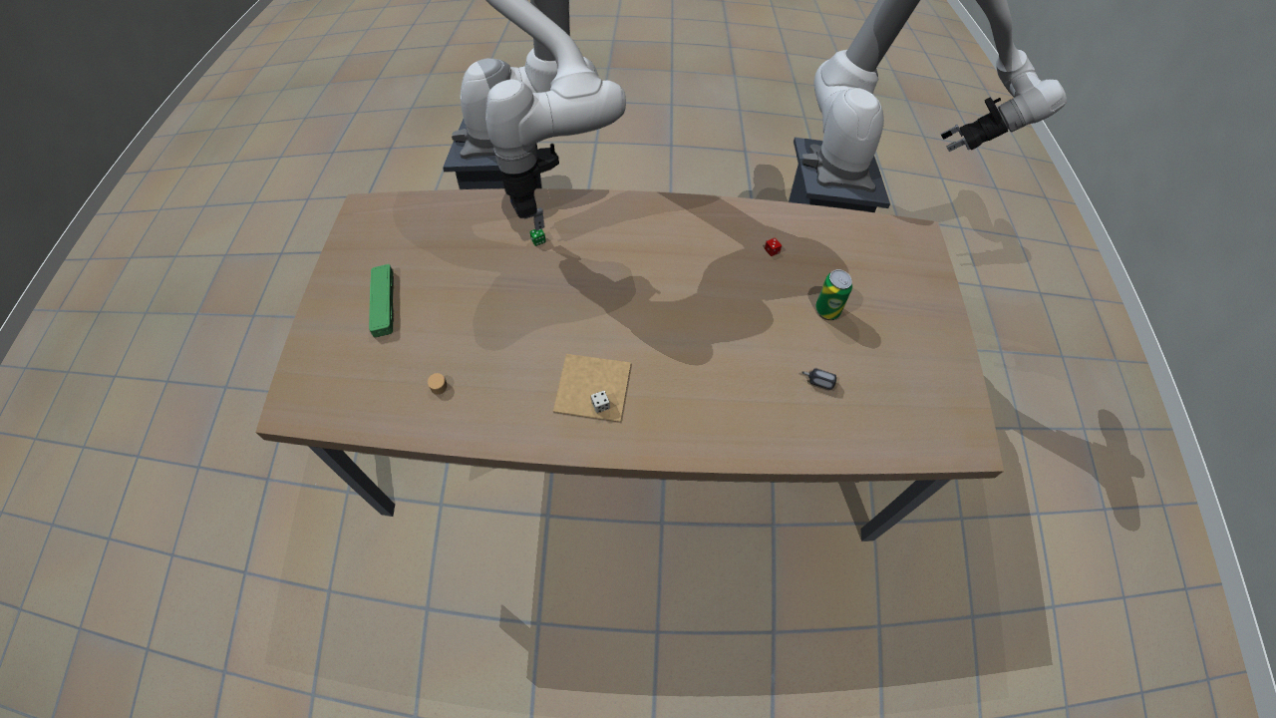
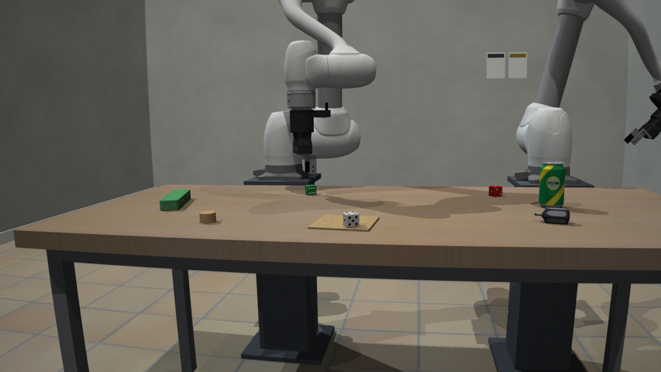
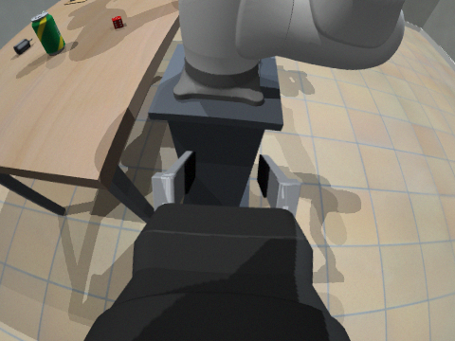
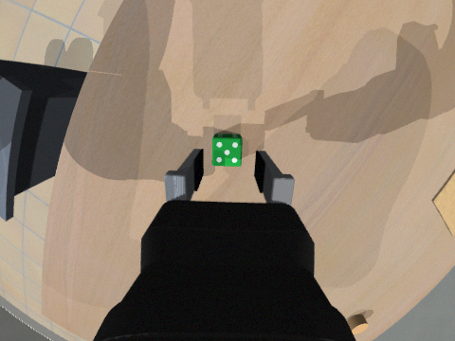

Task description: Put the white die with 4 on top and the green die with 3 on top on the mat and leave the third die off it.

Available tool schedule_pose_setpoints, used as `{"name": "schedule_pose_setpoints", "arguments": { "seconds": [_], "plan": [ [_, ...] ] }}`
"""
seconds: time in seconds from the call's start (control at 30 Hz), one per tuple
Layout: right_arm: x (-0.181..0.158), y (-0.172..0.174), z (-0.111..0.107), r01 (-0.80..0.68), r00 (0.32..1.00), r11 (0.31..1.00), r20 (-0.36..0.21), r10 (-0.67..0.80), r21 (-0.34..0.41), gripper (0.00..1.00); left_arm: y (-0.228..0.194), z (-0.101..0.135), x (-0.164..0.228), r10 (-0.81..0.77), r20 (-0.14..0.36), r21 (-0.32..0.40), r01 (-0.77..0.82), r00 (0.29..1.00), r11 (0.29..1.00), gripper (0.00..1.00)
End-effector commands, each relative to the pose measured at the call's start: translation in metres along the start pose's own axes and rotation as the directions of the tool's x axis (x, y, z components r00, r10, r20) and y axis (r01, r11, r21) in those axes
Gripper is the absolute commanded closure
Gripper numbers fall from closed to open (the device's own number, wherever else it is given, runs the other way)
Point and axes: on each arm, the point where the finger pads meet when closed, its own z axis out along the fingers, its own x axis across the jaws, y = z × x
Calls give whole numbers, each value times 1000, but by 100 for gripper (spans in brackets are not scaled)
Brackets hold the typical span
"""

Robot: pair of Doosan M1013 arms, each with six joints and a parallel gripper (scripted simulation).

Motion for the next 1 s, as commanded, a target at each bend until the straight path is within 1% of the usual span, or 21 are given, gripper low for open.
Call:
{"name": "schedule_pose_setpoints", "arguments": {
  "seconds": [0.0, 0.53, 0.97],
  "plan": [
    [-2, 1, 6, 4, 1000, 1000, 2, -4, 1, 13, -3, 2, 4, -7, -7, 3, 7, 1000, 1000, 0],
    [-2, 1, 27, 4, 1000, 1000, 2, -4, 1, 13, -3, 2, 4, -7, -7, 3, 7, 1000, 1000, 0],
    [-2, 1, 32, 4, 1000, 1000, 2, -4, 1, 13, -3, 2, 4, -7, -7, 3, 7, 1000, 1000, 0]
  ]
}}
